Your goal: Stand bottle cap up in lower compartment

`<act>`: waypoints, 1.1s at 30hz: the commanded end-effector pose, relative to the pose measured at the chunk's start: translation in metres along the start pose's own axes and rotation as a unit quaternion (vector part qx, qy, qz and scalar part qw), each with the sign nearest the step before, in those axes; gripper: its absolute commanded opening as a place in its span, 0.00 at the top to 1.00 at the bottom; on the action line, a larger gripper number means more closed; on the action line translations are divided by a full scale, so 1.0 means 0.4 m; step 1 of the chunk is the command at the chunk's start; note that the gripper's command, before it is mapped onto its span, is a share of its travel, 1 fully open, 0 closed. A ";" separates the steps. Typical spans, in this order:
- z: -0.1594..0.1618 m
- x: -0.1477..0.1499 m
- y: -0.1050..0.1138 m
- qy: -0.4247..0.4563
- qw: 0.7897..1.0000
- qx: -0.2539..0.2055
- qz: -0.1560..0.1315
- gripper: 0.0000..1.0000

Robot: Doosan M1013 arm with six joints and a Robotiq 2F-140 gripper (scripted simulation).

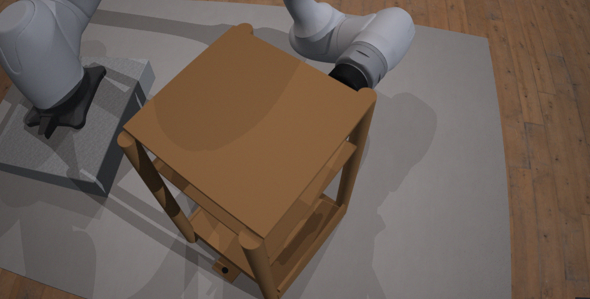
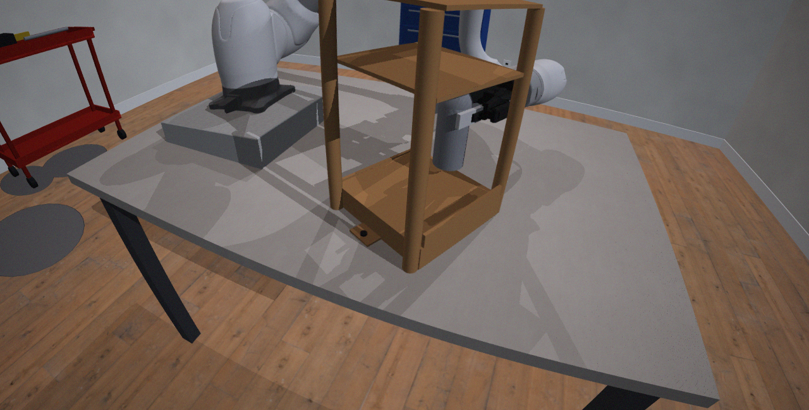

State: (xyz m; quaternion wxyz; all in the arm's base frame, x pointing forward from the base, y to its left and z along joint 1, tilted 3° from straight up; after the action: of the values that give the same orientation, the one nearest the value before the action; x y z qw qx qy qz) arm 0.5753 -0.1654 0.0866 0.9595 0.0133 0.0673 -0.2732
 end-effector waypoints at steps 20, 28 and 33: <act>0.000 0.000 -0.055 0.000 1.000 0.000 0.000 1.00; 0.000 0.000 -0.057 0.000 1.000 0.000 0.000 1.00; 0.000 0.000 -0.057 0.000 1.000 0.000 0.000 1.00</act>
State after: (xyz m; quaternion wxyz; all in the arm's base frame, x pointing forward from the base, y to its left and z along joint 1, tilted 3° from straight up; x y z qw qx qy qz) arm 0.5634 -0.1847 0.0869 0.9595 0.0133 0.0672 -0.2731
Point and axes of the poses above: the point where the finger pads meet when closed, its own y axis back along the fingers, its own x axis across the jaws, z = x × y, the point moved 1 cm from there along y, back along the fingers, and after that the axes turned 5 degrees about y, right-handed, at the moved point
